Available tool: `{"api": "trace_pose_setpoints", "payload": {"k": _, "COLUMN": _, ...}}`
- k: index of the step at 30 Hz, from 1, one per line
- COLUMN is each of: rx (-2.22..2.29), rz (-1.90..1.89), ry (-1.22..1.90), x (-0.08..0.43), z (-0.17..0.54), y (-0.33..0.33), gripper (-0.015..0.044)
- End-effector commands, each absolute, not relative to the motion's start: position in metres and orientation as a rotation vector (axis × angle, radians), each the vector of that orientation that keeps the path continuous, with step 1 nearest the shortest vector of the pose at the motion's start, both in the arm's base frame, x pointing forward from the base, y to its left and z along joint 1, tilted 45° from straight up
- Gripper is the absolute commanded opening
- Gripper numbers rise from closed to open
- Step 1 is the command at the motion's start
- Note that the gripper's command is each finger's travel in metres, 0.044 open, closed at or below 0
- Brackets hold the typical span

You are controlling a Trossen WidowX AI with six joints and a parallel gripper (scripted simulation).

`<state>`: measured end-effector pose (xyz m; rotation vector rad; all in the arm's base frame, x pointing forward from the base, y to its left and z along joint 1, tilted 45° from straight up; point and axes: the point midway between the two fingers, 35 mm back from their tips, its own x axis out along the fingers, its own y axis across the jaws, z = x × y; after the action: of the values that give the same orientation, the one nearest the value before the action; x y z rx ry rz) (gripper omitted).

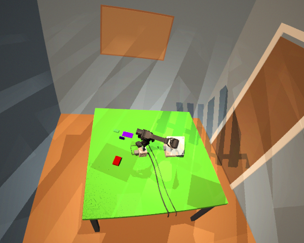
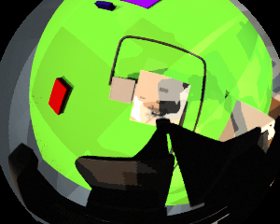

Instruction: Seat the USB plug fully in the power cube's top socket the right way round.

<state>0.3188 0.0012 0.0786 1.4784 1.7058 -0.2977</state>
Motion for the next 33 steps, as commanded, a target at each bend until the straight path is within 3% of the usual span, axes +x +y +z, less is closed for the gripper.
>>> {"api": "trace_pose_setpoints", "payload": {"k": 1, "rx": 1.4, "rz": -0.203, "ry": 1.697, "x": 0.3184, "z": 0.0782, "y": 0.0016, "gripper": 0.0}}
{"api": "trace_pose_setpoints", "payload": {"k": 33, "rx": 0.762, "rz": 0.465, "ry": 1.506, "x": 0.3184, "z": 0.0782, "y": 0.0017, "gripper": 0.0}}
